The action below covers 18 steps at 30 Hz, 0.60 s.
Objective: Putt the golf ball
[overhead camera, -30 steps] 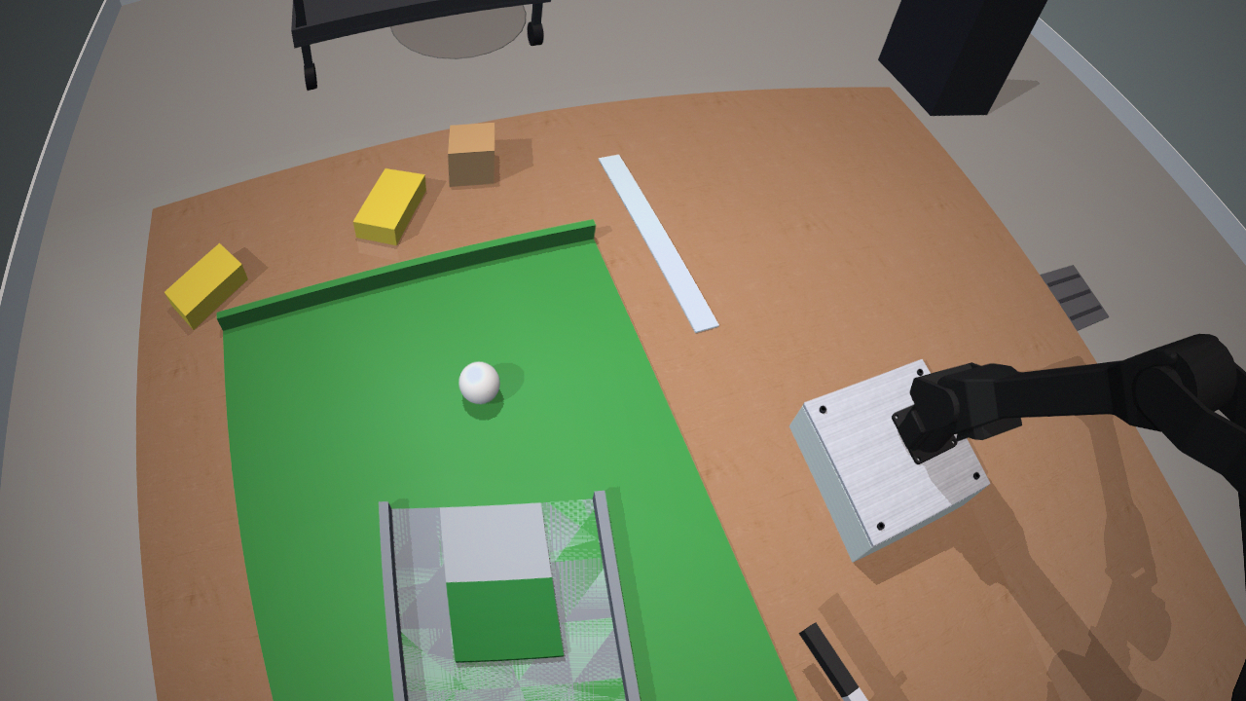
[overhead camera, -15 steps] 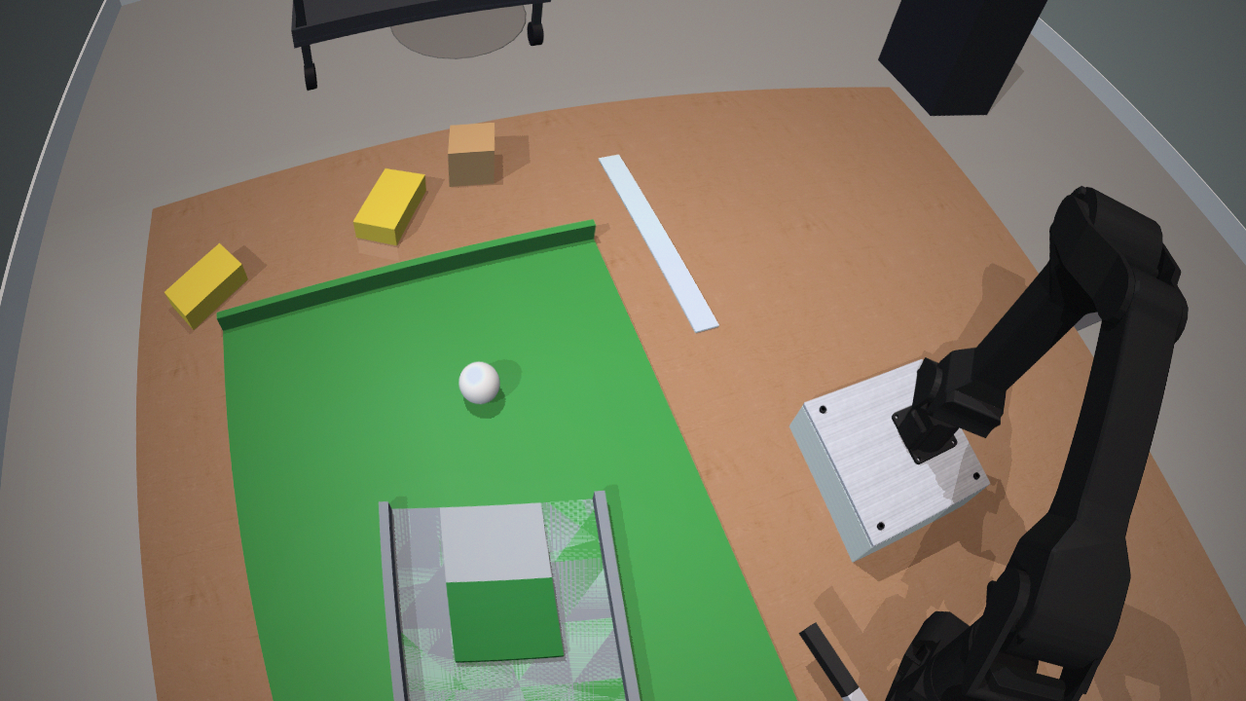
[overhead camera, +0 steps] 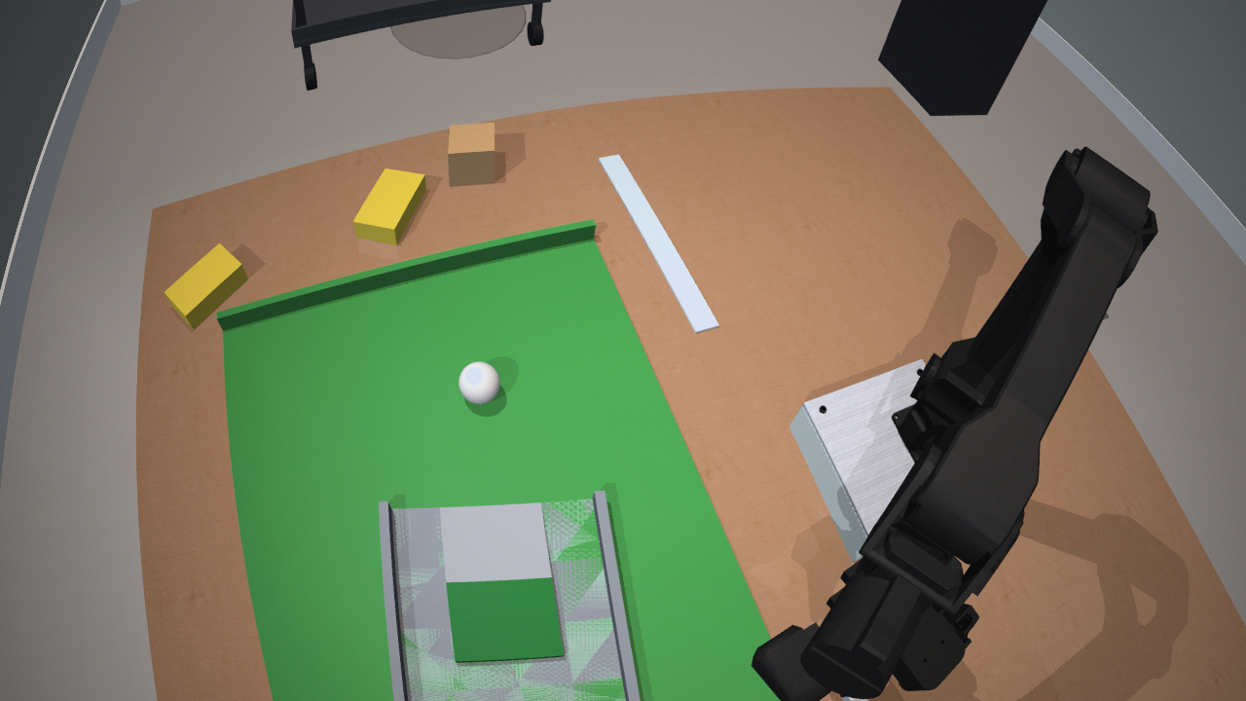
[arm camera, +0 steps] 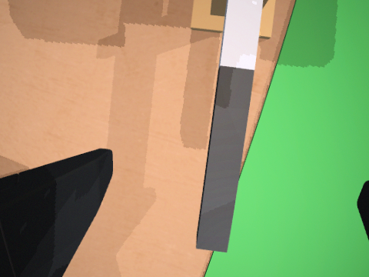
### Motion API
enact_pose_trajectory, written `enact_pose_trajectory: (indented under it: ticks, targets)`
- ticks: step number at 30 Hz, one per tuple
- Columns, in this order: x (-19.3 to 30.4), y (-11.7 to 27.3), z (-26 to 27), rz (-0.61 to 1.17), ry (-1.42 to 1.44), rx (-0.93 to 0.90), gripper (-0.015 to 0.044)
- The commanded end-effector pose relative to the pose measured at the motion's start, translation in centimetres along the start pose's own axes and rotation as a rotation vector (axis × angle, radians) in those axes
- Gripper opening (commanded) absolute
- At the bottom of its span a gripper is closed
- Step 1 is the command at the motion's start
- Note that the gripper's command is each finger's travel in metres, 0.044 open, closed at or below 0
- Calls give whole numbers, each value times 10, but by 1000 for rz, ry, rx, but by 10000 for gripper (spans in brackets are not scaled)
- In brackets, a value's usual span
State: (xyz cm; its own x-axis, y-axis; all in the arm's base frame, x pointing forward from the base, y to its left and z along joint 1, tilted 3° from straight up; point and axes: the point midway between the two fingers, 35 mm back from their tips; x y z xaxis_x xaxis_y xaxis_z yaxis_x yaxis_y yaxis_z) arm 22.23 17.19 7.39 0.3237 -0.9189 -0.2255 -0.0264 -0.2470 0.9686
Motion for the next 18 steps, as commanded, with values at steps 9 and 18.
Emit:
enact_pose_trajectory:
  ticks: [9,18]
  targets:
    - [10,-35,4,-2,-9,-11,440]
    - [12,-41,5,-2,-9,-11,440]
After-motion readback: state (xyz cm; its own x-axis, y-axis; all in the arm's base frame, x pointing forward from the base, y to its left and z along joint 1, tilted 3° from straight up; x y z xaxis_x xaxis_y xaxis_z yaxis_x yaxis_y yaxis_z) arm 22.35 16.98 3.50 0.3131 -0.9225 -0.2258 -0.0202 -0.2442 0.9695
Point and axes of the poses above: the point midway between the two fingers, 35 mm back from their tips, its own y axis back along the fingers, its own z axis across the jaws, x = y × z, and after that the axes turned 8 degrees about y, right-handed
